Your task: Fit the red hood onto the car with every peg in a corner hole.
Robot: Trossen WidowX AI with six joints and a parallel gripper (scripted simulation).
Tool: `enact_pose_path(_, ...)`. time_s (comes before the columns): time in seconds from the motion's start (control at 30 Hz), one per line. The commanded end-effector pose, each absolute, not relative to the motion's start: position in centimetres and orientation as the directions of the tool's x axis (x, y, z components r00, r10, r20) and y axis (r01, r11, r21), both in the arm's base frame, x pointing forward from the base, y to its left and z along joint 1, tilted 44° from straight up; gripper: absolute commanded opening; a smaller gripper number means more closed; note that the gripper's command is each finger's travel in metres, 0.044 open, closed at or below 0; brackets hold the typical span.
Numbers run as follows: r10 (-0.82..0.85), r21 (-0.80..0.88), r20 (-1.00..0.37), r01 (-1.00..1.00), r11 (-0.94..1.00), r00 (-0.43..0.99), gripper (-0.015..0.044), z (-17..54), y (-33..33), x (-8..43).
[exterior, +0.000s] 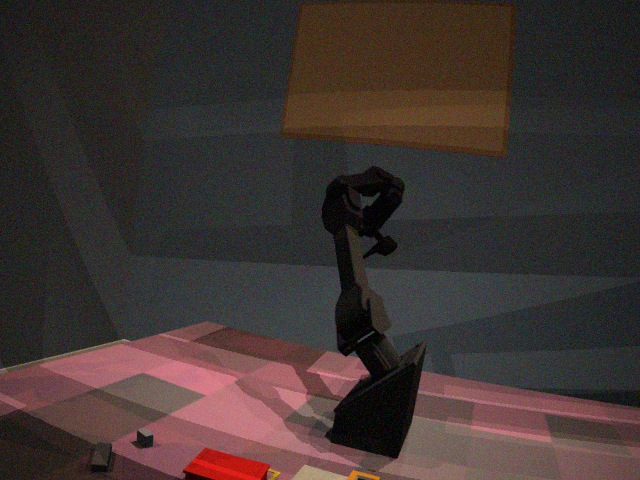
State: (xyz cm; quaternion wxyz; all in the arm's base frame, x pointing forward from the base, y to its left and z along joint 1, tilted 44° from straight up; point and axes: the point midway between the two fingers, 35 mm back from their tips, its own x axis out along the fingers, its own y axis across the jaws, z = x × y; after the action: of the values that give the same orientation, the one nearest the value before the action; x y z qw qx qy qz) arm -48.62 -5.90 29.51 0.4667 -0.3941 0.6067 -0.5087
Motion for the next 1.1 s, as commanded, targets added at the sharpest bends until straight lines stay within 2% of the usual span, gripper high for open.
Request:
enact_pose_path(0.0,-0.952,-0.985,-0.167,0.0,0.173,-0.256,0.044,29.5,-5.8,-48.6)
enact_pose_path(0.23,-0.909,-0.971,-0.229,0.147,0.189,-0.348,0.044,28.9,-2.0,-48.6)
enact_pose_path(0.47,-0.782,-0.891,-0.343,0.443,0.096,-0.52,0.044,26.7,6.9,-47.9)
enact_pose_path(0.77,-0.559,-0.703,-0.487,0.681,-0.205,-0.671,0.044,24.0,18.2,-44.1)
enact_pose_path(1.07,-0.305,-0.468,-0.626,0.658,-0.589,-0.718,0.044,21.3,27.9,-37.3)
